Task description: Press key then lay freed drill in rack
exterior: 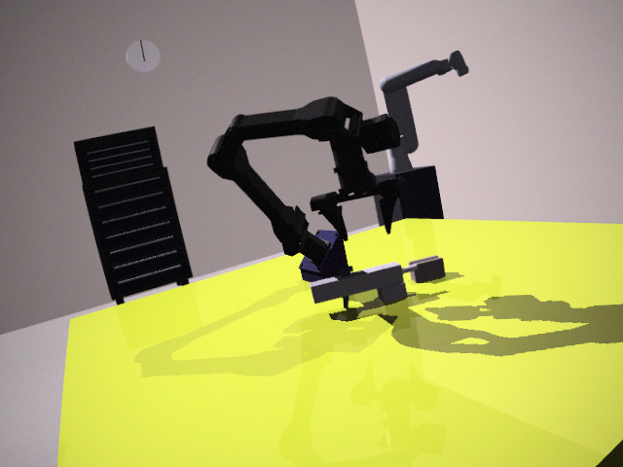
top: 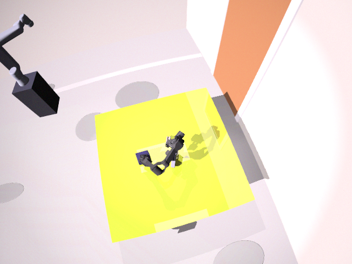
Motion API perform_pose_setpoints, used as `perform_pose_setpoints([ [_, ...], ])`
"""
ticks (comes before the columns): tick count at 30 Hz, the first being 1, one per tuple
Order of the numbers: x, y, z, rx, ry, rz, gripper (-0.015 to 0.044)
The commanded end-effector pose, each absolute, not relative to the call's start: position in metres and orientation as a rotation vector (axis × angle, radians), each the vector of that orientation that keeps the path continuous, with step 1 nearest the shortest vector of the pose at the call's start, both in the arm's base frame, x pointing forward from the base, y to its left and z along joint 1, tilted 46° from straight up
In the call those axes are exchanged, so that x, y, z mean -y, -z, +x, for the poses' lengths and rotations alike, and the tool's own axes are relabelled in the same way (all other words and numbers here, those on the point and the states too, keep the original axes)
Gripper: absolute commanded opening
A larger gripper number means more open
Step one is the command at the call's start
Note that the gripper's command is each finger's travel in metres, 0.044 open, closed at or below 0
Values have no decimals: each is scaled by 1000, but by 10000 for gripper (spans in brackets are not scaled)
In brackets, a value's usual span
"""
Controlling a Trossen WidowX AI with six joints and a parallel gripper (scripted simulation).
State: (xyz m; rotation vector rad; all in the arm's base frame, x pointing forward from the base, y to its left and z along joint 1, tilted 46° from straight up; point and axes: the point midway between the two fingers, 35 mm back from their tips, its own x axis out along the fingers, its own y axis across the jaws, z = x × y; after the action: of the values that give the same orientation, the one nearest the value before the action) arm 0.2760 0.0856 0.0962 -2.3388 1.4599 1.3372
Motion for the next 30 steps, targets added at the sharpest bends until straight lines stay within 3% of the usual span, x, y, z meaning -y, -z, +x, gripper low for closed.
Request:
perform_pose_setpoints([
  [1, -98, -44, 293, -1592, -879, -2007, 440],
  [8, -106, 16, 304, -1640, -400, -1636, 440],
  [30, -104, 18, 304, -1640, -393, -1631, 440],
])
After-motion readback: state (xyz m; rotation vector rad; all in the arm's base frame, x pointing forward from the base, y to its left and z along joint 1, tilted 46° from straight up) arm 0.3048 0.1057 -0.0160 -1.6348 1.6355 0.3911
